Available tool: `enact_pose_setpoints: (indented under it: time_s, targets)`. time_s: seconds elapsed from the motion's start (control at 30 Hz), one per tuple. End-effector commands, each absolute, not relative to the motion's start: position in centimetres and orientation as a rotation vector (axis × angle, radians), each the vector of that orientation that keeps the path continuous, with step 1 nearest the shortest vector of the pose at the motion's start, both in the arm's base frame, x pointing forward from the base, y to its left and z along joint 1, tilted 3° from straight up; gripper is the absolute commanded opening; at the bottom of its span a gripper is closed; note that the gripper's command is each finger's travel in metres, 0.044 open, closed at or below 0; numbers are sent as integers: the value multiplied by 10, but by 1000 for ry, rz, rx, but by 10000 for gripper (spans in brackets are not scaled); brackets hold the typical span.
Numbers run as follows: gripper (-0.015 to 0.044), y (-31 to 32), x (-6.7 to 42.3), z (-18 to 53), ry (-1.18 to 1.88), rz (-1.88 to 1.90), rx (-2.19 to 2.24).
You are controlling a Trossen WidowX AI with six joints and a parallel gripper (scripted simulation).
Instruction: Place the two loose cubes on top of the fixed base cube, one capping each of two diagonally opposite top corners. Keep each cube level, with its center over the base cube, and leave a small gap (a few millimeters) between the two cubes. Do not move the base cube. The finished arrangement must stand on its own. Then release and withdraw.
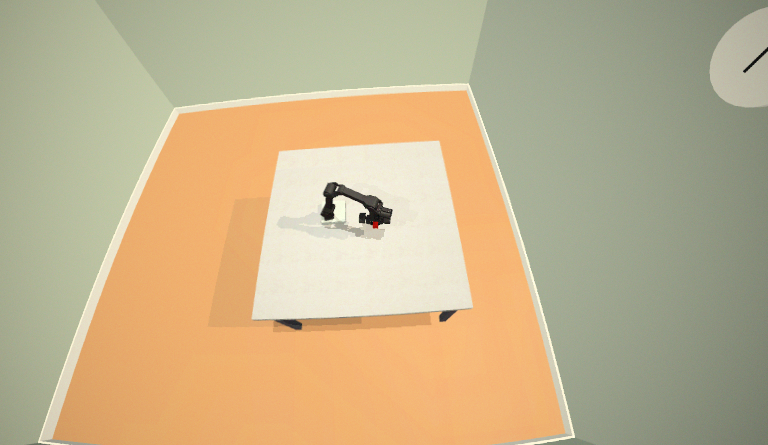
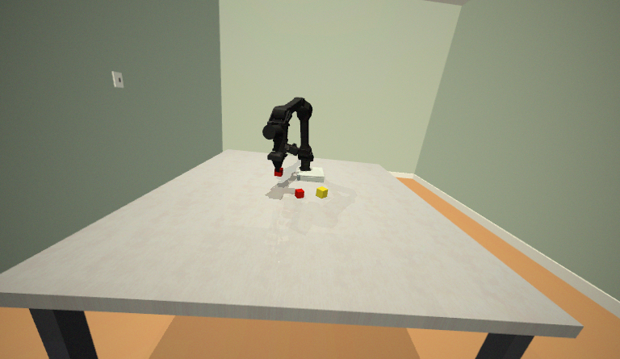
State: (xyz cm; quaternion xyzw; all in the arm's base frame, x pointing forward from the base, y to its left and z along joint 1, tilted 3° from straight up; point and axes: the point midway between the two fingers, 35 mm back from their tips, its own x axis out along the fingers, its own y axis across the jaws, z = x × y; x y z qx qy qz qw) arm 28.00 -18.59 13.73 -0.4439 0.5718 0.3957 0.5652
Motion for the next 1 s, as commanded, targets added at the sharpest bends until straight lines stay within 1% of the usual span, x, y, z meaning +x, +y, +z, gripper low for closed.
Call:
enact_pose_setpoints:
  time_s: [0.0,0.97]
  targets:
    - [105,-184,280,144,1340,925,-1042]
    - [105,-97,305,125,1318,961,-1068]
